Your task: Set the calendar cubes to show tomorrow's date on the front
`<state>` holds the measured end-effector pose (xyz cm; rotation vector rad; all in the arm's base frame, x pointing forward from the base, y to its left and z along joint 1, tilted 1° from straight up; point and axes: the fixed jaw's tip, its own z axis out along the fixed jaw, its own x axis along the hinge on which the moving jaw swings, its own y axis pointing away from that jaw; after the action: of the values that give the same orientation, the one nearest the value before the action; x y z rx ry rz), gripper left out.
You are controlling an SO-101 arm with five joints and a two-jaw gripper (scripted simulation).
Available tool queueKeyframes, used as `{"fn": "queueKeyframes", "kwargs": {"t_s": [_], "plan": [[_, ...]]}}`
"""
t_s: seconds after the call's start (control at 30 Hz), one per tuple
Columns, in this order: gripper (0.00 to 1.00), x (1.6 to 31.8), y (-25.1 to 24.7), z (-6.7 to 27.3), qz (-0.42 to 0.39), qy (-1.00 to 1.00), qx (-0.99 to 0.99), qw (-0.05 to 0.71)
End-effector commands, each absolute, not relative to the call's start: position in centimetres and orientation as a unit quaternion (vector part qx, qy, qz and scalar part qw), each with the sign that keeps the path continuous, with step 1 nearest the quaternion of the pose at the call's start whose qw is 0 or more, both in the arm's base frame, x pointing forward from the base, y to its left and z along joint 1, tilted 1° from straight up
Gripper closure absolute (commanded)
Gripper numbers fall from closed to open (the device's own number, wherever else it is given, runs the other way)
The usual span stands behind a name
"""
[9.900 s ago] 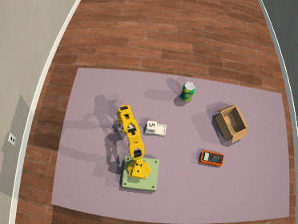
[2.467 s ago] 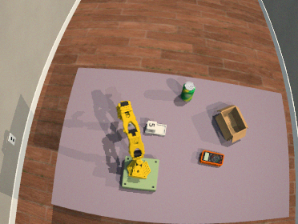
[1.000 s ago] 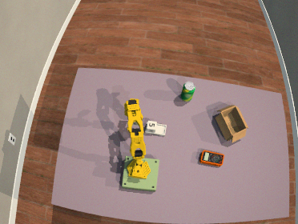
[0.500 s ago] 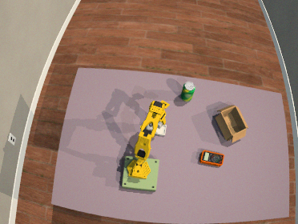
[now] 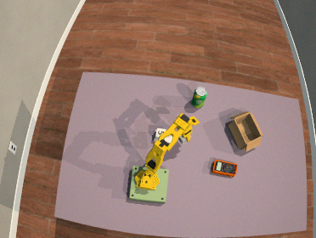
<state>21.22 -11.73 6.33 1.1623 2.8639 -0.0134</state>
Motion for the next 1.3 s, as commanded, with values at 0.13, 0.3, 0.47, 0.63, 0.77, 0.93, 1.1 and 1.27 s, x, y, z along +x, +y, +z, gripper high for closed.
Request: {"fn": "queueKeyframes", "kwargs": {"t_s": [0.13, 0.3, 0.47, 0.63, 0.77, 0.93, 1.1, 1.27], "plan": [[1.0, 21.0, -12.3, 6.2, -0.003, 0.923, 0.385, 0.021], [1.0, 21.0, -12.3, 6.2, -0.003, 0.922, 0.388, 0.021], [1.0, 20.7, -12.8, 6.2, -0.004, 0.917, 0.398, 0.021], [1.0, 20.3, -13.6, 6.2, -0.004, 0.91, 0.414, 0.02], [1.0, 20.1, -13.9, 6.2, -0.004, 0.907, 0.422, 0.02], [1.0, 19.6, -14.6, 6.2, -0.004, 0.9, 0.436, 0.02], [1.0, 19.4, -14.9, 6.2, -0.005, 0.896, 0.443, 0.02], [1.0, 19.4, -14.9, 6.2, -0.005, 0.896, 0.443, 0.02]]}}
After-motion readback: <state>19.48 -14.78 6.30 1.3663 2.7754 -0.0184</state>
